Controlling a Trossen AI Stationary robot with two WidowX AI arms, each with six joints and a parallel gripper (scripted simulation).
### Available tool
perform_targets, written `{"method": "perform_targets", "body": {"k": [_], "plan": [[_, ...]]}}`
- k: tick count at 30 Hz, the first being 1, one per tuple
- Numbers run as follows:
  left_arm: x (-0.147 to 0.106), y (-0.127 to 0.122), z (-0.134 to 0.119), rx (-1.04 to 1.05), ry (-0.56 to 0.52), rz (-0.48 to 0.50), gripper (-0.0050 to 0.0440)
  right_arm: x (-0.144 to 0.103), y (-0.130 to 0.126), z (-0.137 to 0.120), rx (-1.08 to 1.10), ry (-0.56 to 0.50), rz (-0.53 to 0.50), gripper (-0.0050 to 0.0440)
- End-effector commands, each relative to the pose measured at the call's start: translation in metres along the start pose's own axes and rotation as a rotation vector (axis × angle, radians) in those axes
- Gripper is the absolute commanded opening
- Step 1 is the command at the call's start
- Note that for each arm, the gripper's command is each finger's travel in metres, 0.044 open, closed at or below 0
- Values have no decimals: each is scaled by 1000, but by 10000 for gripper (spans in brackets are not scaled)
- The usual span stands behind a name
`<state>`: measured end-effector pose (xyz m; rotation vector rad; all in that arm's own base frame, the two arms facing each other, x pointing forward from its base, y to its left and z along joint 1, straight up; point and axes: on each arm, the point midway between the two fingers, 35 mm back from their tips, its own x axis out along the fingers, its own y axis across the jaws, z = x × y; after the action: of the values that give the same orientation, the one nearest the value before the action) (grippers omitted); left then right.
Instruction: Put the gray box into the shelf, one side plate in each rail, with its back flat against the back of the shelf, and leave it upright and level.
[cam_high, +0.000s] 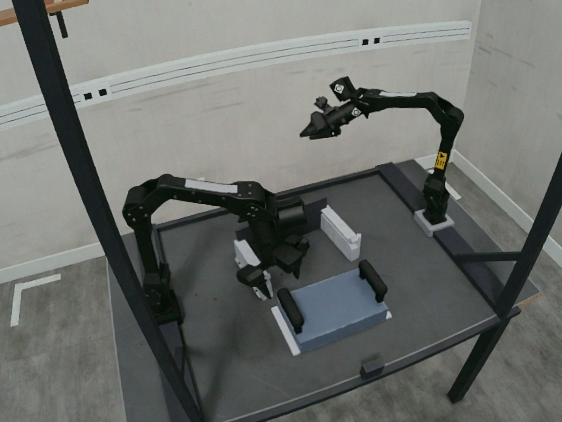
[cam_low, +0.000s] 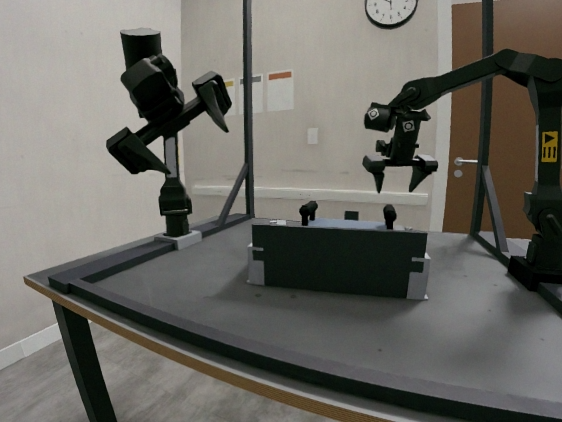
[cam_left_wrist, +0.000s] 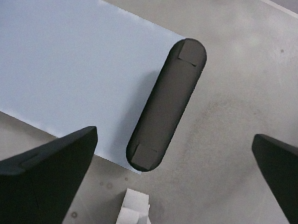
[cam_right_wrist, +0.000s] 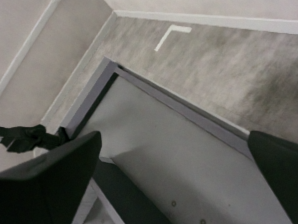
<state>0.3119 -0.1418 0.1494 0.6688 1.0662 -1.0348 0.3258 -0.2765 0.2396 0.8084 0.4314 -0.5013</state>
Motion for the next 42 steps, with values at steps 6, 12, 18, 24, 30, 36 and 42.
{"method": "perform_targets", "body": {"k": [6, 12, 18, 24, 30, 36, 42], "plan": [[-9, 1, 5, 11, -22, 23, 440, -8, 8, 8, -17, -29, 14, 440], [-9, 1, 5, 11, -22, 23, 440, -8, 8, 8, -17, -29, 14, 440], [-9, 1, 5, 11, -22, 23, 440, -8, 8, 8, -17, -29, 14, 440], [-3, -5, 5, 83, 23, 76, 296, -13, 30, -24, 18, 61, 89, 296], [12, -14, 9, 249, 135, 205, 269, -34, 91, -114, 136, 361, 271, 269], [18, -17, 11, 323, 186, 263, 269, -54, 119, -171, 226, 571, 303, 269], [28, -22, 12, 420, 254, 337, 269, -85, 143, -256, 345, 851, 158, 269]]}}
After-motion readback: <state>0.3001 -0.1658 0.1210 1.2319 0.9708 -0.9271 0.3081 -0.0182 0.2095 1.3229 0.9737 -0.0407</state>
